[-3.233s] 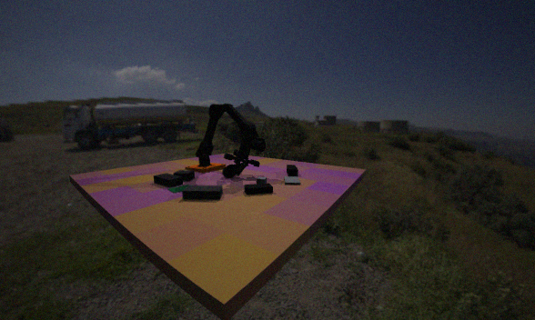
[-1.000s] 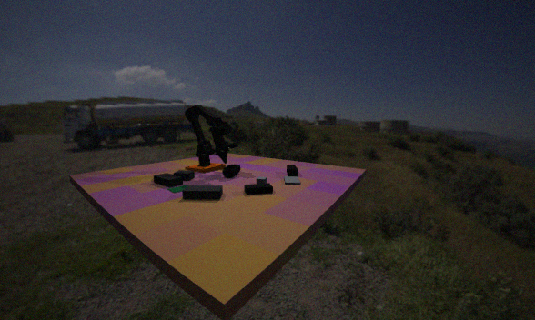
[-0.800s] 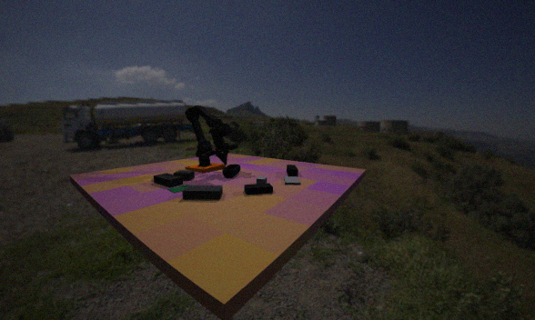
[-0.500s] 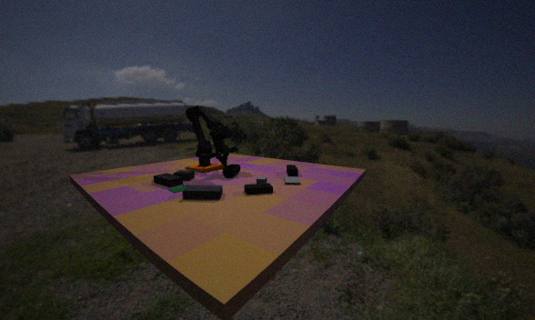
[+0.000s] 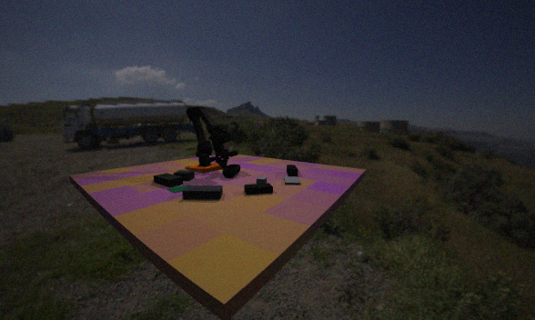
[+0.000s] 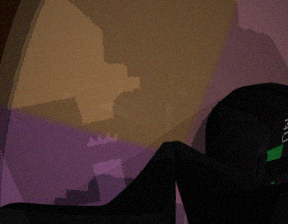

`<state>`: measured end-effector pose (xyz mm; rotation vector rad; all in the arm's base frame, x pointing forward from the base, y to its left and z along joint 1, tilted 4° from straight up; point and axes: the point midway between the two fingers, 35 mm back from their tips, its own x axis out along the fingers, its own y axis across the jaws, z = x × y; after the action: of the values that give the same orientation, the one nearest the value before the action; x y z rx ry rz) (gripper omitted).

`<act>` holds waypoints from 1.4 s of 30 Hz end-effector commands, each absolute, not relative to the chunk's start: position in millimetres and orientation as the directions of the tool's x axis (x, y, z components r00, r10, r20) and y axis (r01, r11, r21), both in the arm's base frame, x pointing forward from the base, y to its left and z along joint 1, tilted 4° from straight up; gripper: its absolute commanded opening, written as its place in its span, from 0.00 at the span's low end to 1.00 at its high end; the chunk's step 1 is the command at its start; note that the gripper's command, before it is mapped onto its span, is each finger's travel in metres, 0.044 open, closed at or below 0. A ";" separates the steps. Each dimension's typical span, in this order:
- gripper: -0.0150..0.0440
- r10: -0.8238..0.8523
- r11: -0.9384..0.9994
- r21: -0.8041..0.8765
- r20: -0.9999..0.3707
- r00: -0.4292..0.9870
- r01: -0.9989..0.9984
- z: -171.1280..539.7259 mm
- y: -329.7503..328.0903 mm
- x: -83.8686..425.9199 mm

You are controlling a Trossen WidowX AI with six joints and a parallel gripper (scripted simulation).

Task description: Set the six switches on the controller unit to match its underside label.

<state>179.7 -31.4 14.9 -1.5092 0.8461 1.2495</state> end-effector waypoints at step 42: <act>0.25 0.072 -0.298 -0.244 -0.970 0.233 -0.923 9.9 -25.3 195.1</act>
<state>189.3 -26.7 9.8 -1.5057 0.8455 1.2621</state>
